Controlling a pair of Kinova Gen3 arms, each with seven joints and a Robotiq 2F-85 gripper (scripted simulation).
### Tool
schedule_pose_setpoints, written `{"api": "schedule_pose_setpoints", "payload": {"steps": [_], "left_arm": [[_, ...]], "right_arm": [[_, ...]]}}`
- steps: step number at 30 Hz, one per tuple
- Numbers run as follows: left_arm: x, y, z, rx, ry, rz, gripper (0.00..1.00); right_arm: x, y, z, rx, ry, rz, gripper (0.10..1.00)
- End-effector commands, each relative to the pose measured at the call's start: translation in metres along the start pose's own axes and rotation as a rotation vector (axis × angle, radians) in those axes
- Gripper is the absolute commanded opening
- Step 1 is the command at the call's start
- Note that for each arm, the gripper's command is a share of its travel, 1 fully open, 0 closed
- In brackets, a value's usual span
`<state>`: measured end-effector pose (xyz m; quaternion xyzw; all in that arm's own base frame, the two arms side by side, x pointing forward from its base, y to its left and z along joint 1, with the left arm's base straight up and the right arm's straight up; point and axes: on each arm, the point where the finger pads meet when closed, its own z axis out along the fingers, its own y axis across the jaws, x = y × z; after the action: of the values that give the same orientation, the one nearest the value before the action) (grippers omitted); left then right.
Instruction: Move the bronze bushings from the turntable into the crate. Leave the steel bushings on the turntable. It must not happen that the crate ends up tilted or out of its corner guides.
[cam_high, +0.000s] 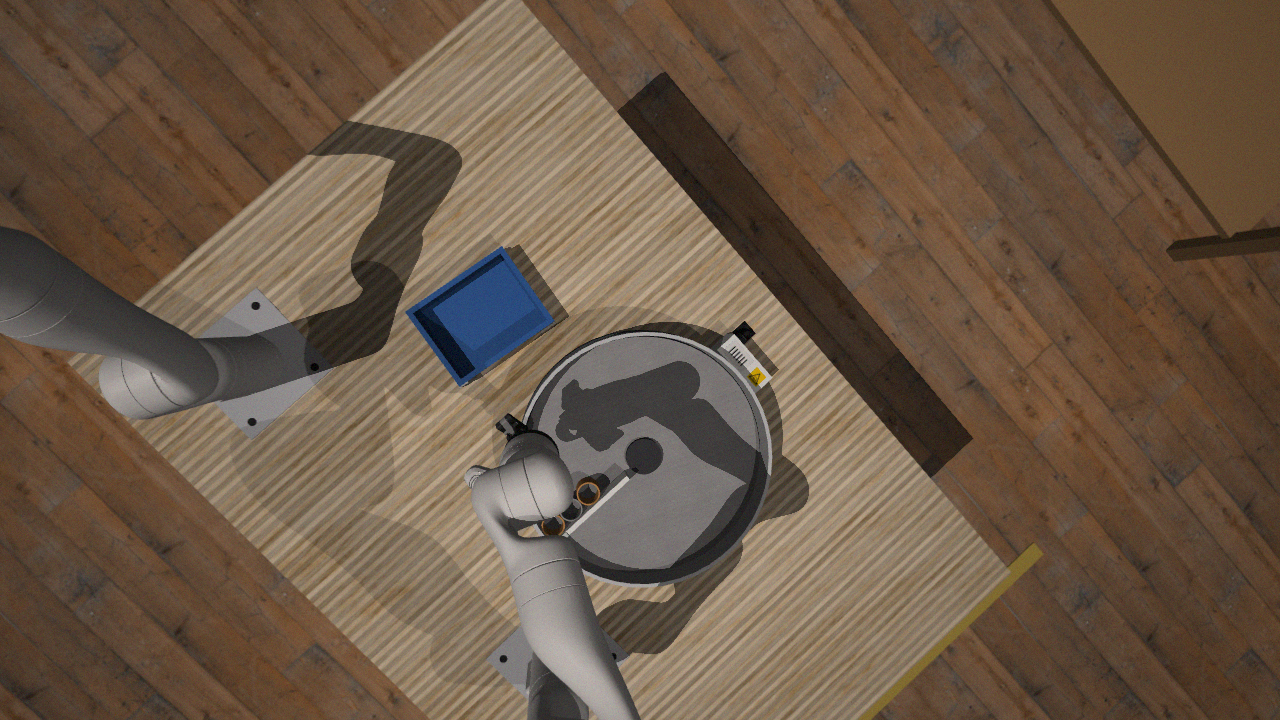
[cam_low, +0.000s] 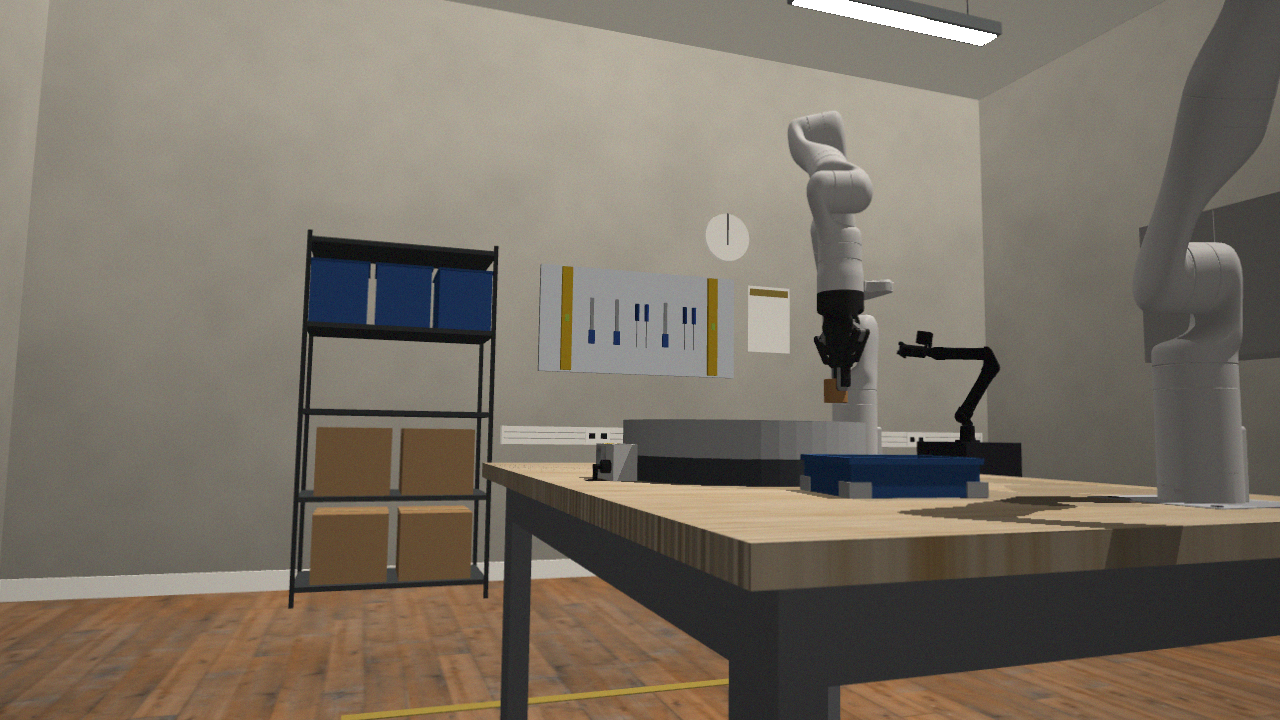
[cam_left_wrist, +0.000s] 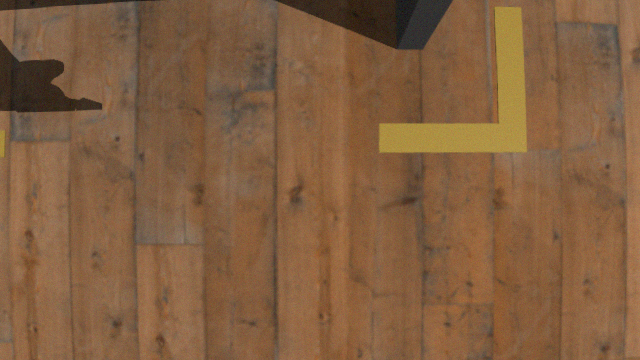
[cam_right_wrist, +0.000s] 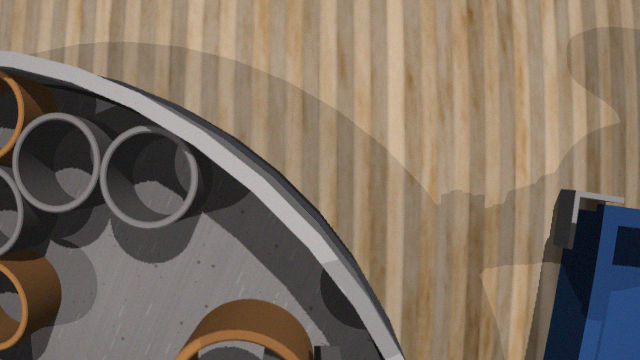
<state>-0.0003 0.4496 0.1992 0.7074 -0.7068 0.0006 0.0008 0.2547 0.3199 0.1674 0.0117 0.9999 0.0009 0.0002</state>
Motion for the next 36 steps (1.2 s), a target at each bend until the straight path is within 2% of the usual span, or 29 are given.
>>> {"api": "schedule_pose_setpoints", "payload": {"steps": [1, 6, 8, 23, 25, 36], "left_arm": [[0.000, 0.000, -0.001, 0.000, -0.002, 0.000, 1.000], [0.000, 0.000, -0.001, 0.000, -0.002, 0.000, 1.000], [0.000, 0.000, -0.001, 0.000, -0.002, 0.000, 1.000], [0.000, 0.000, -0.001, 0.000, -0.002, 0.000, 1.000], [0.000, 0.000, -0.001, 0.000, -0.002, 0.000, 1.000], [0.000, 0.000, -0.001, 0.000, -0.002, 0.000, 1.000]], "right_arm": [[-0.007, 0.024, -0.001, 0.001, -0.001, 0.000, 0.099], [-0.015, 0.052, -0.001, 0.000, -0.001, 0.000, 0.099], [-0.015, 0.052, -0.001, 0.000, -0.001, 0.000, 0.099], [-0.038, 0.135, -0.001, 0.000, -0.001, 0.000, 0.099], [-0.038, 0.135, -0.001, 0.000, -0.001, 0.000, 0.099], [-0.050, 0.179, -0.001, 0.000, -0.001, 0.000, 0.099]]}}
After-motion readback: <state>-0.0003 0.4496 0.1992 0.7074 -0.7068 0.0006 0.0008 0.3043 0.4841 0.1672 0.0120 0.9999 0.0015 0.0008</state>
